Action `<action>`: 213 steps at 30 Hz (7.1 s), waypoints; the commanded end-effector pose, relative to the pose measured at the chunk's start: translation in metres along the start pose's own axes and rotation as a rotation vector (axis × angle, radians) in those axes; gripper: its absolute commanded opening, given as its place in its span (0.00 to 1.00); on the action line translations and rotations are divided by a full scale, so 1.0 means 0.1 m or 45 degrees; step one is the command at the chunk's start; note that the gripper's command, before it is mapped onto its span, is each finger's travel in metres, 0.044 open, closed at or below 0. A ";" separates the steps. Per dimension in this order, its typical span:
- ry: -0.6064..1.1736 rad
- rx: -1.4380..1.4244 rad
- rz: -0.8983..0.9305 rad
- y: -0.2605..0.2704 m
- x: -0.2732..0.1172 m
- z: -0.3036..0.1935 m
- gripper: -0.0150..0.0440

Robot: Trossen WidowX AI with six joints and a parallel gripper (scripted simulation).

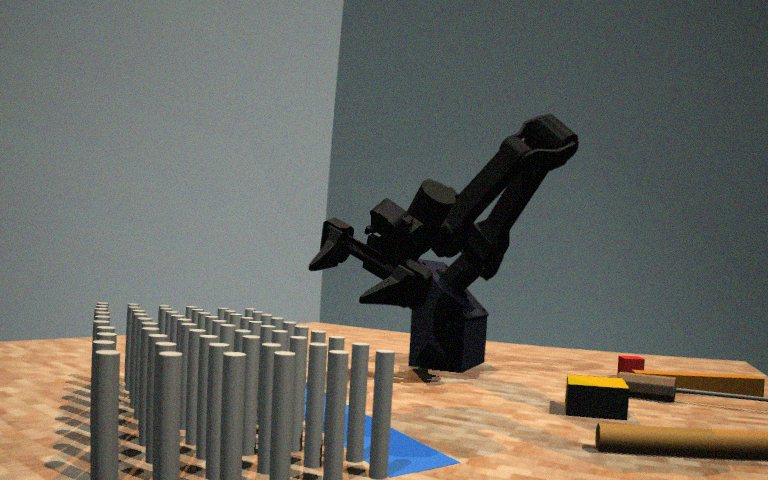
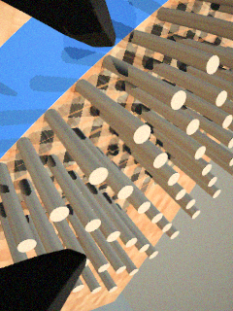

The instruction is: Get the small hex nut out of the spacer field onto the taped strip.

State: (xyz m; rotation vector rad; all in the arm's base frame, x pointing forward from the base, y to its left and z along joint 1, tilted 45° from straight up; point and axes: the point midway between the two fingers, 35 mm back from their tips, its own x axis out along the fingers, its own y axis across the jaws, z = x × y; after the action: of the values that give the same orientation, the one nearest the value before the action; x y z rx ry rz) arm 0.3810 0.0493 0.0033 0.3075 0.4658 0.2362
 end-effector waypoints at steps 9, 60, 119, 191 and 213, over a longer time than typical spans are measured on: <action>0.026 -0.041 0.049 0.13 0.08 0.02 1.00; 0.937 -1.171 1.622 4.41 -2.83 0.25 1.00; 0.768 -1.239 1.352 4.66 -2.77 -0.02 0.73; 0.942 -0.921 1.195 4.13 -2.66 -0.05 0.25; 1.064 -0.663 1.058 3.78 -2.51 -0.29 0.25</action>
State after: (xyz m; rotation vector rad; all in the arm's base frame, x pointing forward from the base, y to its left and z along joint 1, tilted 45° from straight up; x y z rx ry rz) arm 0.0925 0.3321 0.2109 -0.1584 1.0536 1.3041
